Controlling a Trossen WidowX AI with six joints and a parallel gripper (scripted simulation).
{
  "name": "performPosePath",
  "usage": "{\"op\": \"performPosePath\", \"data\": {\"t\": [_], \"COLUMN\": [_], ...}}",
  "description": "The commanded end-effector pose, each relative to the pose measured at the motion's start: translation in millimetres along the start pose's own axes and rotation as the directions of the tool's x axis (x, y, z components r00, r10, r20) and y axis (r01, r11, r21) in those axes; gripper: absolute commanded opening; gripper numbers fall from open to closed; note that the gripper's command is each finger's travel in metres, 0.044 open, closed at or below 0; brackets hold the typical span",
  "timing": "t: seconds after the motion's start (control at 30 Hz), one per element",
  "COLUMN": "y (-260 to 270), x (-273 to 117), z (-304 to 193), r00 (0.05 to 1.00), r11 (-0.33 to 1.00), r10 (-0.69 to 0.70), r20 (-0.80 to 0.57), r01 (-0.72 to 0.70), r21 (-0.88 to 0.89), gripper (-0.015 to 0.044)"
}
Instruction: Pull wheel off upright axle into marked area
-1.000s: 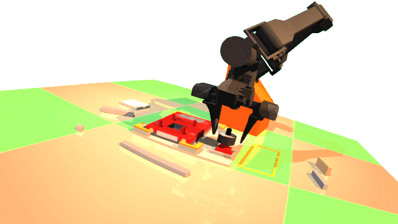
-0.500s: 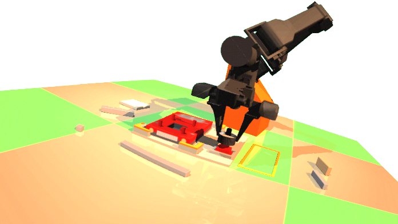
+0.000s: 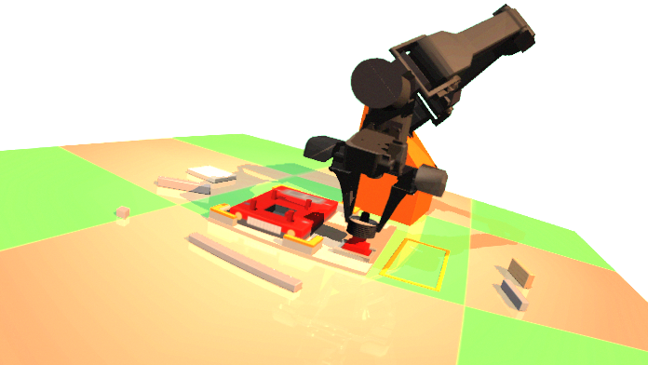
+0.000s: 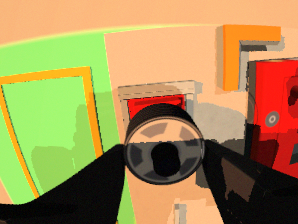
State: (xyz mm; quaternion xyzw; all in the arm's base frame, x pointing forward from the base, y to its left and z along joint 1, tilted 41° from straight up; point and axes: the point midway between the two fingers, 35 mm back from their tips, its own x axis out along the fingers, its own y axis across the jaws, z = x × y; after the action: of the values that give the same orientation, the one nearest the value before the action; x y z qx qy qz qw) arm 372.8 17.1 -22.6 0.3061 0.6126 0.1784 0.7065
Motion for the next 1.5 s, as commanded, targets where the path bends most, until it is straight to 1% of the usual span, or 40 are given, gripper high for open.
{"op": "performPosePath", "data": {"t": [0.0,1.47], "y": [1,0], "x": [-3,-18], "z": [1,1], "r00": [1.0,1.0], "r11": [1.0,1.0], "r10": [0.002,0.003], "r20": [0.004,0.011], "r01": [-0.002,-0.003], "r21": [-0.004,-0.002], "gripper": [0.0,0.0]}}
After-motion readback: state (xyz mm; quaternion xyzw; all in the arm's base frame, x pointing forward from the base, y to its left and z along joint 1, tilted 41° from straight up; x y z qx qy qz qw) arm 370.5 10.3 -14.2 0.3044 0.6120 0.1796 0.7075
